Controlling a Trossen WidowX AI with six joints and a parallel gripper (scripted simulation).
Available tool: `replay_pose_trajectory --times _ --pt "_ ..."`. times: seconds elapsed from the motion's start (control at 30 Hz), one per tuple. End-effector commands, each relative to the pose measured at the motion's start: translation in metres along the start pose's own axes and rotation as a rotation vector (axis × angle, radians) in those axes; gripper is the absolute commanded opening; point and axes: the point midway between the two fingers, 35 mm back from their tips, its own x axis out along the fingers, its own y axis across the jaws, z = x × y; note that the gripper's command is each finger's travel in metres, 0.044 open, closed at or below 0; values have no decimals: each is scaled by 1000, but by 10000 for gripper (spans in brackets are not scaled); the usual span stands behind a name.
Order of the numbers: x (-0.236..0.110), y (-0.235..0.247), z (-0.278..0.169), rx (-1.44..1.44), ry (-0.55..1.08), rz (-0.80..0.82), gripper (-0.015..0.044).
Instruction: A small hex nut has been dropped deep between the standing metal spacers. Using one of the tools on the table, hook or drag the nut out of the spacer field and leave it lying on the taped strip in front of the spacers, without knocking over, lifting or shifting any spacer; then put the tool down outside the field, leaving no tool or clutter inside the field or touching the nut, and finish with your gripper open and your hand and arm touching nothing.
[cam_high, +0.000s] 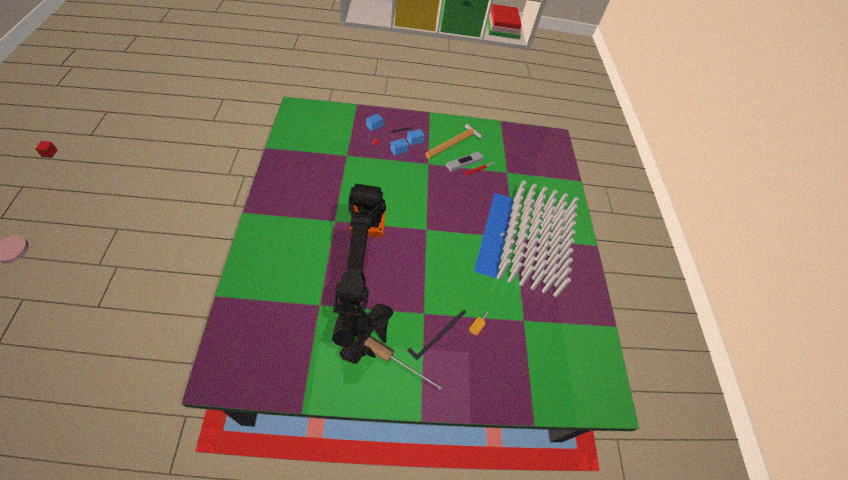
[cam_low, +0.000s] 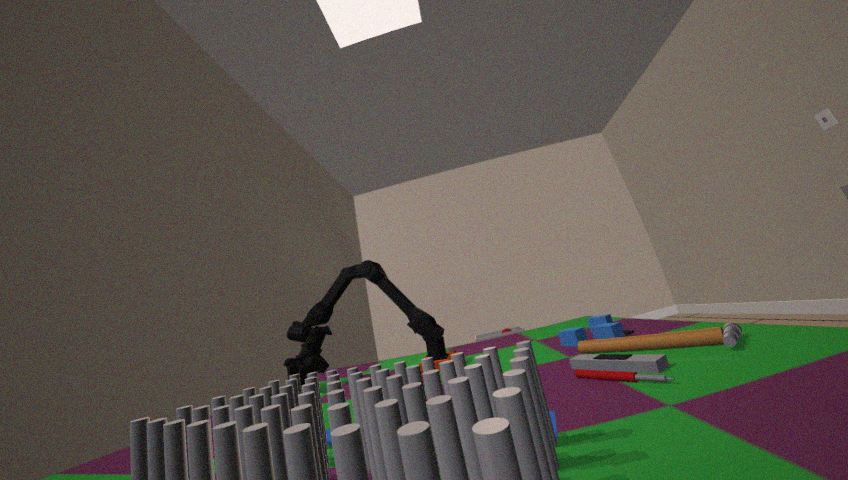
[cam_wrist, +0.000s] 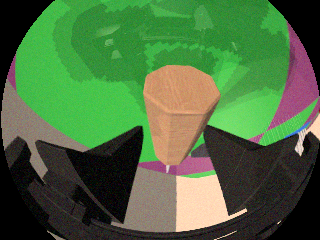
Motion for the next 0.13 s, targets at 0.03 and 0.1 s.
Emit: replay_pose_trajectory --times 0.03,0.1 --pt "0 0 0 -1 0 1 368" --pt "0 0 0 -1 0 1 420"
